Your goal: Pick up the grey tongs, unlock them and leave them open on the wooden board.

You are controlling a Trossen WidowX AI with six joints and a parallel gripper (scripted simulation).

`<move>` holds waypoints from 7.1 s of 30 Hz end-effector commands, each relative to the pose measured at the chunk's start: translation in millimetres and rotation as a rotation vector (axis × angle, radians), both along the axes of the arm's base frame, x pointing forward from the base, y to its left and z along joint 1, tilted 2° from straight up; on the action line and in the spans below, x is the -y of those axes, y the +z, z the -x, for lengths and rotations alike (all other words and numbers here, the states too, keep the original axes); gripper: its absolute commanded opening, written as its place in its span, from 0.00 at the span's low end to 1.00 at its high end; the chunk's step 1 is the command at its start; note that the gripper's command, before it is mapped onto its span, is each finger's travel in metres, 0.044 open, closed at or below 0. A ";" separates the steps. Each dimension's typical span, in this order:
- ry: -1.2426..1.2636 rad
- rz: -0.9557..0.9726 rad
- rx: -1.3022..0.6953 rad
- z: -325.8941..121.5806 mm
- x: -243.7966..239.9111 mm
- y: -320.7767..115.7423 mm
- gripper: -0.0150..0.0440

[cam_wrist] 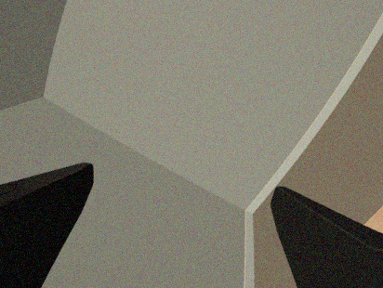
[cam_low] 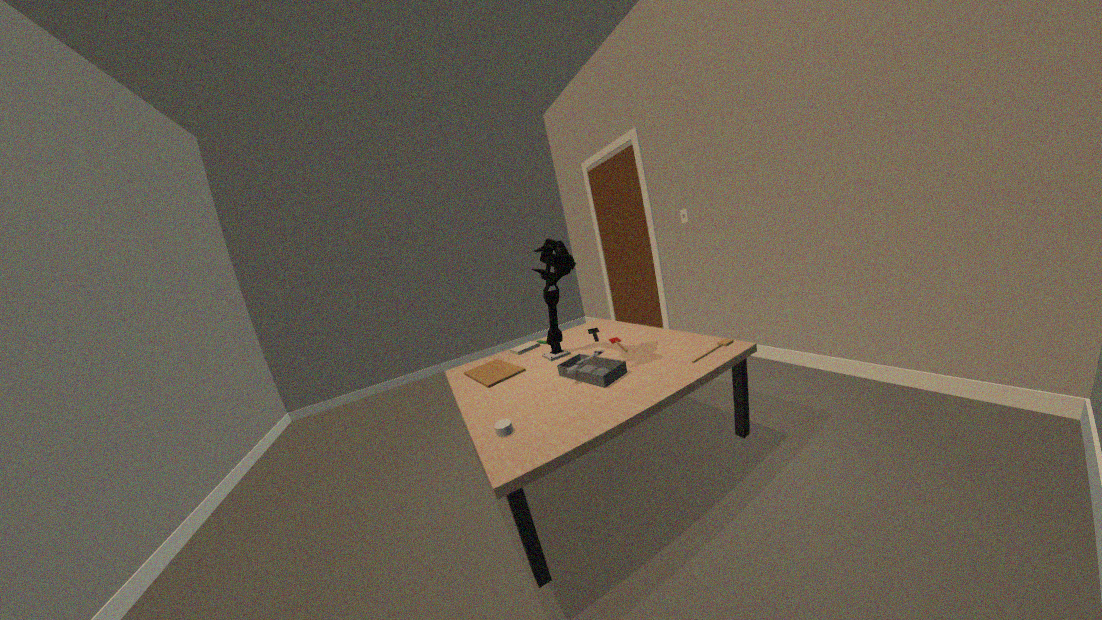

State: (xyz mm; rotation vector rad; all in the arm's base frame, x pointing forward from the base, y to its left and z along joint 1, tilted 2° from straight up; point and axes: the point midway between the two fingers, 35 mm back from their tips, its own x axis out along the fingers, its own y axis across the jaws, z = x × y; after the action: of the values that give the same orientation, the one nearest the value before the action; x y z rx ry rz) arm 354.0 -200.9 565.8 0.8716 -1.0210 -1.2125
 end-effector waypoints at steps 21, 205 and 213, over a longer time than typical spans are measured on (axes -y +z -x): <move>0.709 -0.093 -0.640 -108.1 -7.6 -193.5 0.69; 1.082 -1.313 -1.278 -24.8 -108.6 -440.3 0.00; 1.148 -1.250 -1.357 -10.8 -55.8 -431.1 0.00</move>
State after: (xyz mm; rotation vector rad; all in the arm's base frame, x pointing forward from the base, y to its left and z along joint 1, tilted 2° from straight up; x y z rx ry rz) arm 371.3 -122.4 129.2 0.9869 1.3444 -0.9427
